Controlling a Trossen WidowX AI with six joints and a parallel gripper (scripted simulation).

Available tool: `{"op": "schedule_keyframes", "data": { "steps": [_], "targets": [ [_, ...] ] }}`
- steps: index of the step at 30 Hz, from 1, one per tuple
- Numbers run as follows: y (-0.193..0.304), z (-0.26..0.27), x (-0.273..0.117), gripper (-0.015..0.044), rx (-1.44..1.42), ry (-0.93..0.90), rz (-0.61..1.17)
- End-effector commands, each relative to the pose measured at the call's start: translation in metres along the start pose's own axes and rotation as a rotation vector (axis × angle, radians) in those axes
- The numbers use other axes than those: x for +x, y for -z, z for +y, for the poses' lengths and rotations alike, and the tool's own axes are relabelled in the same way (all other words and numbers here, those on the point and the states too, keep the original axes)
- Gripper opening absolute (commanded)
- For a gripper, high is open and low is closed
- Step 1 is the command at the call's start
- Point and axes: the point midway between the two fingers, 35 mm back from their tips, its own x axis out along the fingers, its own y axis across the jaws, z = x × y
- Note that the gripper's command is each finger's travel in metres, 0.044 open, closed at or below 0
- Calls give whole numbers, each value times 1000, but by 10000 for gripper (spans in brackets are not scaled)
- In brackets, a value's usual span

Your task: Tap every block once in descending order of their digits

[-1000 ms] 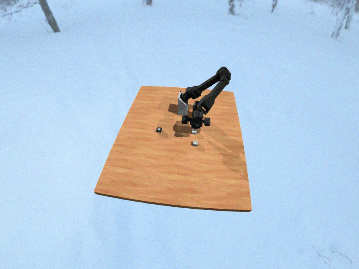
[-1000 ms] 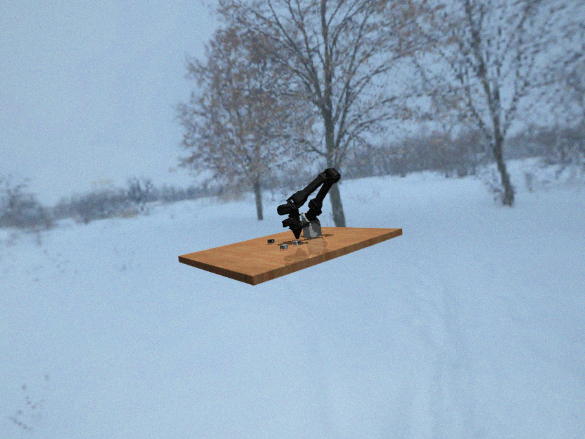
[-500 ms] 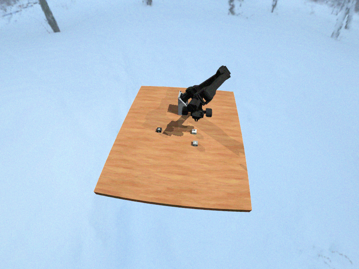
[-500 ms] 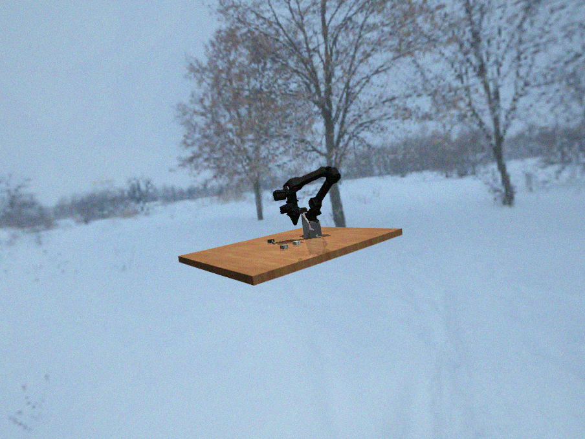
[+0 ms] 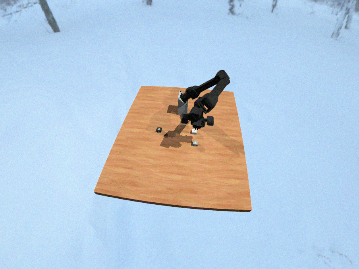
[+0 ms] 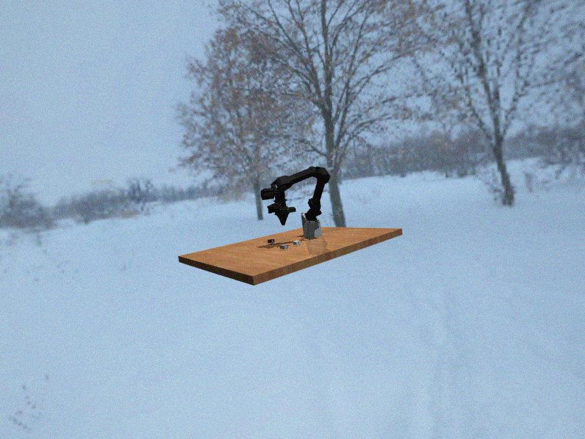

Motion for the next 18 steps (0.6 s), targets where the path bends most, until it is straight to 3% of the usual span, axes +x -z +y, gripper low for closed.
{"op": "schedule_keyframes", "data": {
  "steps": [1,4,9,18],
  "targets": [
    [-14,0,3,20,9,-7,6],
    [-15,0,14,20,9,-5,6],
    [-13,1,81,20,8,-10,5],
    [-13,2,88,20,8,-11,5]
  ]
}}
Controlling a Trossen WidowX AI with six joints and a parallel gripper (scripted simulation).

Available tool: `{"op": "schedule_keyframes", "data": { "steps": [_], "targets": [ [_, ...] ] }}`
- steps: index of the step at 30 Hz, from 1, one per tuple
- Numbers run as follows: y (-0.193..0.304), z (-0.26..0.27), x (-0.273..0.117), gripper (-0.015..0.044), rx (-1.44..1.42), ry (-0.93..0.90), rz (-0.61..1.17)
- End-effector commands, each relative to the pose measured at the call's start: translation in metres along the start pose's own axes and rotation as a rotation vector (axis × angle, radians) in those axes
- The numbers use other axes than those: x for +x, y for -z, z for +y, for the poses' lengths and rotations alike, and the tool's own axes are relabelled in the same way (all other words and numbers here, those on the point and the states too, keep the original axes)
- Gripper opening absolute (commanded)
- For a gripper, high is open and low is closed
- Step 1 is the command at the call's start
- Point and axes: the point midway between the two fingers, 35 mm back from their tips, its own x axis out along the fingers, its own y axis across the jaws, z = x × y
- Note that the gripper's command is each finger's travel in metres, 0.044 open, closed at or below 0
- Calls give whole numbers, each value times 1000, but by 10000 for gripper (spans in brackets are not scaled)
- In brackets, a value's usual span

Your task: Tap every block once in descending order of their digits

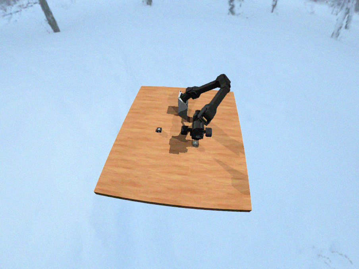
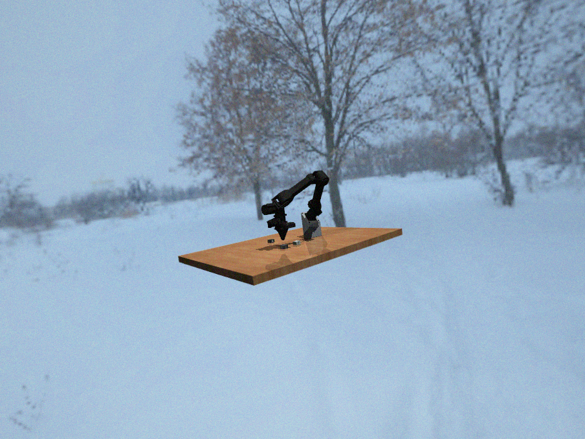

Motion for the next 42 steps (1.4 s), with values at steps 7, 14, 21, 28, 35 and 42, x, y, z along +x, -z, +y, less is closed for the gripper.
{"op": "schedule_keyframes", "data": {
  "steps": [7,14,21,28,35,42],
  "targets": [
    [2,0,17,20,7,-7,7],
    [2,1,29,20,7,-8,7],
    [2,1,32,20,7,-8,7],
    [2,0,5,20,6,-7,6],
    [6,7,-4,73,7,-7,7],
    [60,69,-62,256,9,-7,9]
  ]
}}
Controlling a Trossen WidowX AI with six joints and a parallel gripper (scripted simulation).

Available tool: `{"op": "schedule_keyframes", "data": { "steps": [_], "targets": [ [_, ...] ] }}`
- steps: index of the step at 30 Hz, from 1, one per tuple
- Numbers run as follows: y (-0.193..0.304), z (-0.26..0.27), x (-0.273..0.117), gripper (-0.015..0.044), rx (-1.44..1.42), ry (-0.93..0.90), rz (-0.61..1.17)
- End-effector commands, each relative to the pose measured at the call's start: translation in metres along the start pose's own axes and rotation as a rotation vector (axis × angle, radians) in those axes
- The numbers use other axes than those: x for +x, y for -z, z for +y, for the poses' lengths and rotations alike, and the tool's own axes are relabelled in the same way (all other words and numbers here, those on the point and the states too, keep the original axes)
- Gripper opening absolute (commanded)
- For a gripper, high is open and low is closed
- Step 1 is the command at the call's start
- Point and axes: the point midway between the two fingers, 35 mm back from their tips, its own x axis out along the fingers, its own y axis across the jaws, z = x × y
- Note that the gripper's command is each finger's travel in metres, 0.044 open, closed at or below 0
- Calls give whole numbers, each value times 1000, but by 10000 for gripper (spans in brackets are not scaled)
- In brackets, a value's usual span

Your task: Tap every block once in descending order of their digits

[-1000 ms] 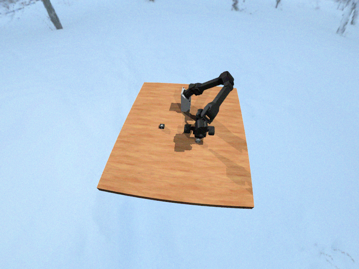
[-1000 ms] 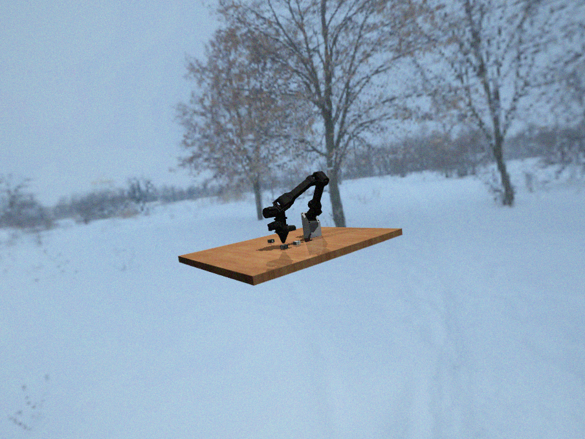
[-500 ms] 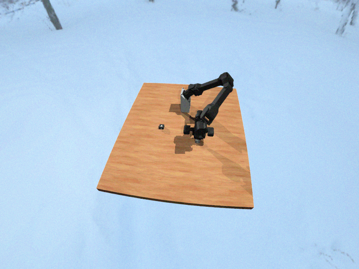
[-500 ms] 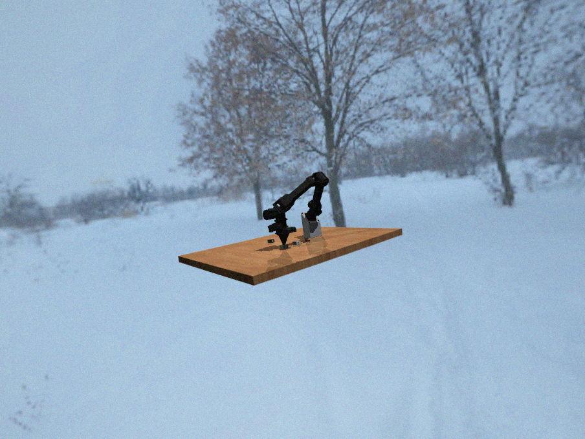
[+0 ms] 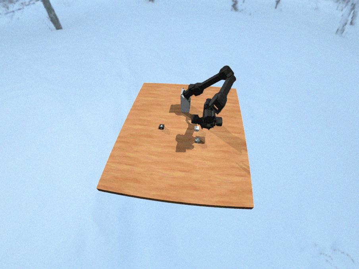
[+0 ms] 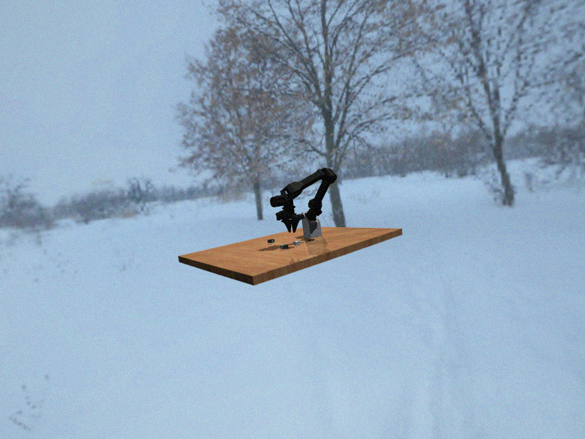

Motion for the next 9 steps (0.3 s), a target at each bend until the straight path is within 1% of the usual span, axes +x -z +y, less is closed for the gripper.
{"op": "schedule_keyframes", "data": {
  "steps": [1,3,5,6,9],
  "targets": [
    [36,32,-30,283,-11,-6,-6],
    [49,42,-39,335,-10,-6,-6],
    [51,43,-40,387,-10,-6,-6],
    [51,43,-40,400,-10,-6,-6],
    [51,43,-40,400,-10,-6,-6]
  ]
}}
